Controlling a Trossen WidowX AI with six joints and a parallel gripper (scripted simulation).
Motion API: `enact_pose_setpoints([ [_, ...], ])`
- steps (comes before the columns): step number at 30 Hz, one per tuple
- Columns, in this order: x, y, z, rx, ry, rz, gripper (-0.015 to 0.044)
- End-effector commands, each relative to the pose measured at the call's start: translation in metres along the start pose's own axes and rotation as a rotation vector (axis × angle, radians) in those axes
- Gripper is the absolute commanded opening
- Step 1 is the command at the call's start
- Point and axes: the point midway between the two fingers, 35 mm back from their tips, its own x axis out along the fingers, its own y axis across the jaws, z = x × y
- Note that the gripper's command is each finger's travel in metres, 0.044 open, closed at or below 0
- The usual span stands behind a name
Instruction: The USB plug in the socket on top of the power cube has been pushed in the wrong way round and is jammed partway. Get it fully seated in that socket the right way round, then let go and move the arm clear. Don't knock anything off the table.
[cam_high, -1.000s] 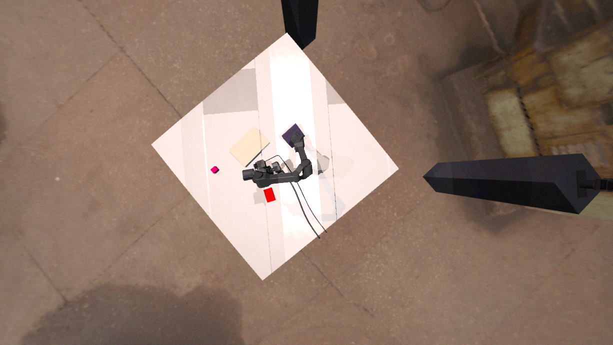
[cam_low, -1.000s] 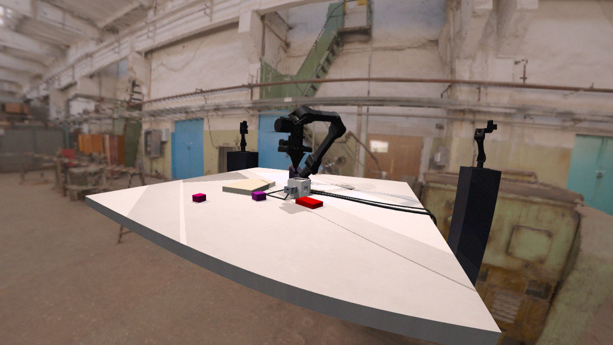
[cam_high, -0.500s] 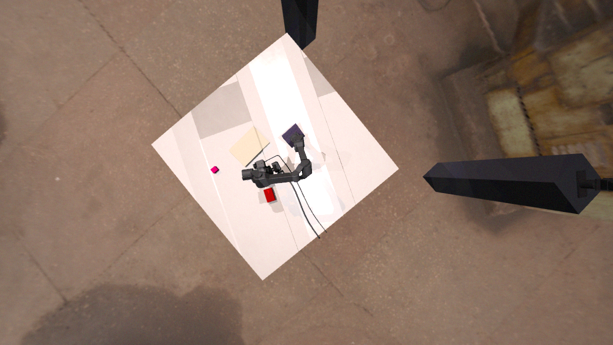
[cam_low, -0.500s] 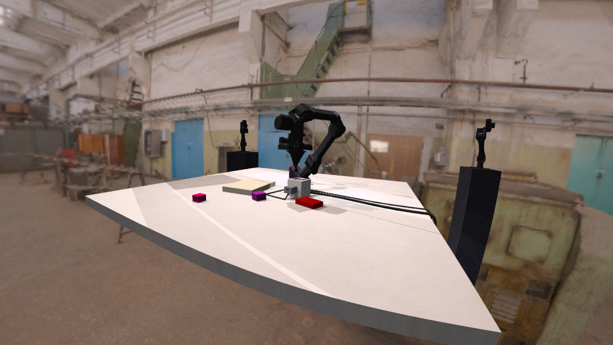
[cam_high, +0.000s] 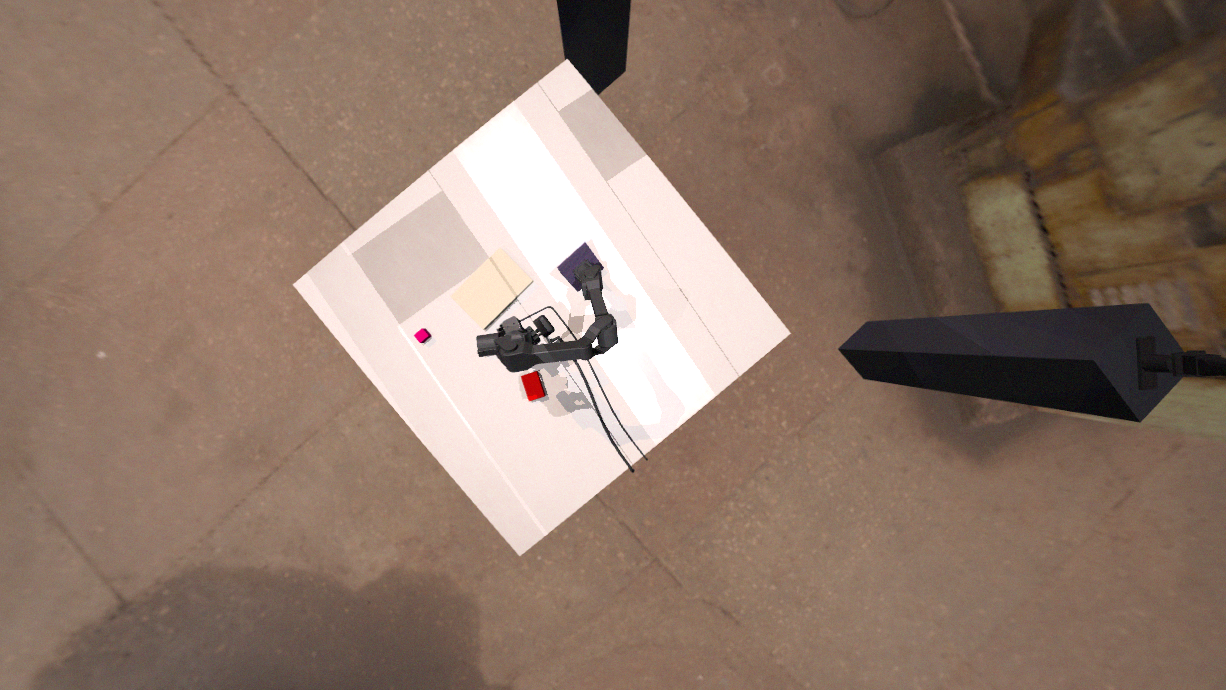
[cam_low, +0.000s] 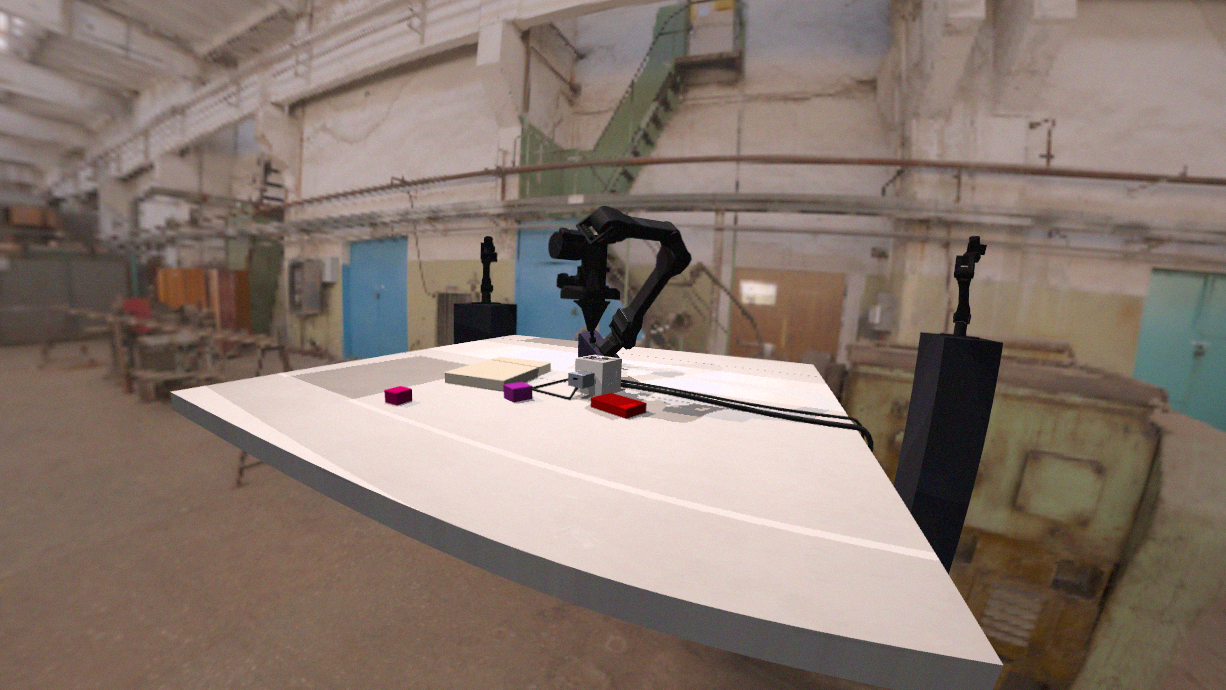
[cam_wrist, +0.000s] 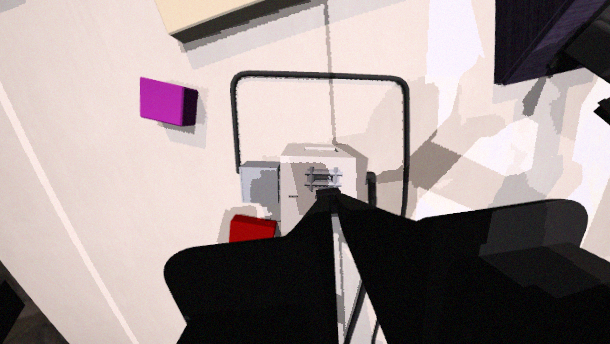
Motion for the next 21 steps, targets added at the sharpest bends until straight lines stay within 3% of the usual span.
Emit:
enact_pose_setpoints([
  [1, 0.0004, -0.0002, 0.0000, -0.114, 0.000, -0.001, 0.0000],
  [21, 0.0004, -0.0001, -0.0001, -0.637, 0.000, 0.000, 0.0000],
])
